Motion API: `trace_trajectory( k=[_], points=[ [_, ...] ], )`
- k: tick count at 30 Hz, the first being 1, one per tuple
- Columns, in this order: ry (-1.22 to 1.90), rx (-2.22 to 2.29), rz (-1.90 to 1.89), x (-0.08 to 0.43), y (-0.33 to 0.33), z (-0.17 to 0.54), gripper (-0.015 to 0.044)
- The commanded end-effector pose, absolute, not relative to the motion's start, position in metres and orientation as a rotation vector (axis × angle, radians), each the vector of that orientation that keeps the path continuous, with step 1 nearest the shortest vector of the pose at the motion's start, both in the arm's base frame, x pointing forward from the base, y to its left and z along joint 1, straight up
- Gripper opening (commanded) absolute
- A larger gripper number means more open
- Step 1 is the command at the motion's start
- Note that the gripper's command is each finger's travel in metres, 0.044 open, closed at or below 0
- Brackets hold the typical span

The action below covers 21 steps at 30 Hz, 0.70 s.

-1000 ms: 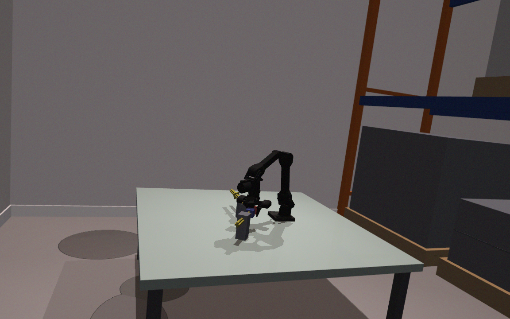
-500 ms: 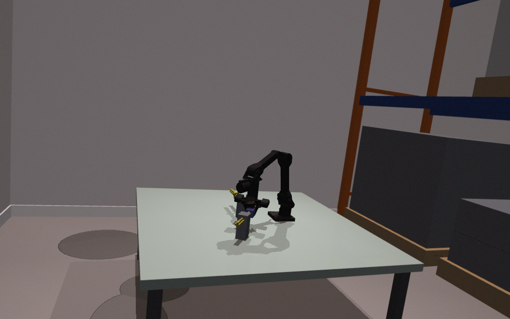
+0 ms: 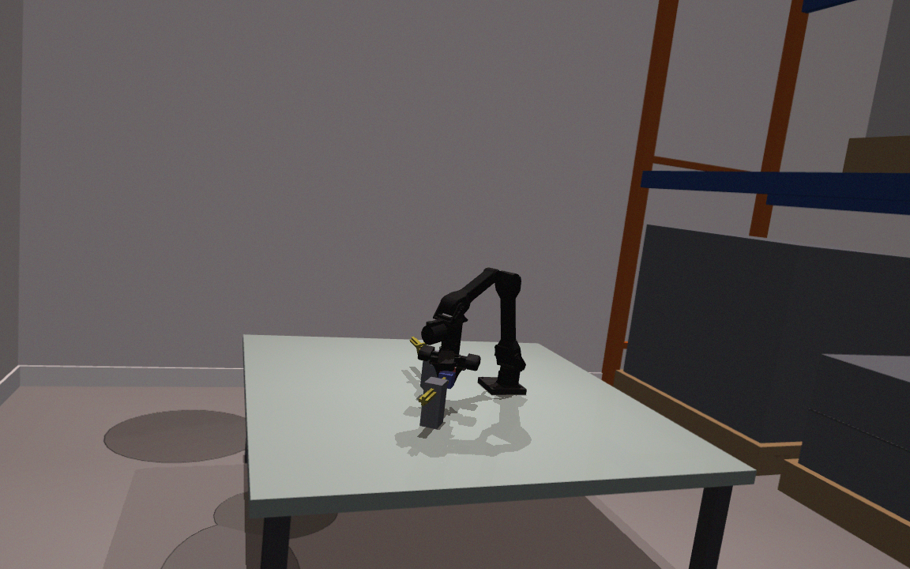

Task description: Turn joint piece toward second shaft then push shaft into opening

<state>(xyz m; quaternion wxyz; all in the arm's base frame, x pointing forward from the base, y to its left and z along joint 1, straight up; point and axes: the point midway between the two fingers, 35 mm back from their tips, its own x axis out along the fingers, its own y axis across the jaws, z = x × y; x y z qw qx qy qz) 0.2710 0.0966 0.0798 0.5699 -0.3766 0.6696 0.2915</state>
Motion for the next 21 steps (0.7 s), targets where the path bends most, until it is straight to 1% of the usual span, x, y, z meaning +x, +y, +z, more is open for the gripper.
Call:
trace_trajectory(
  k=[1, 21],
  points=[
    [1.568, -0.911, 0.696, 0.2723, 0.0963, 0.0803, 0.0000],
    [1.570, -0.902, 0.685, 0.2717, 0.0963, 0.0802, 0.0000]
  ],
)
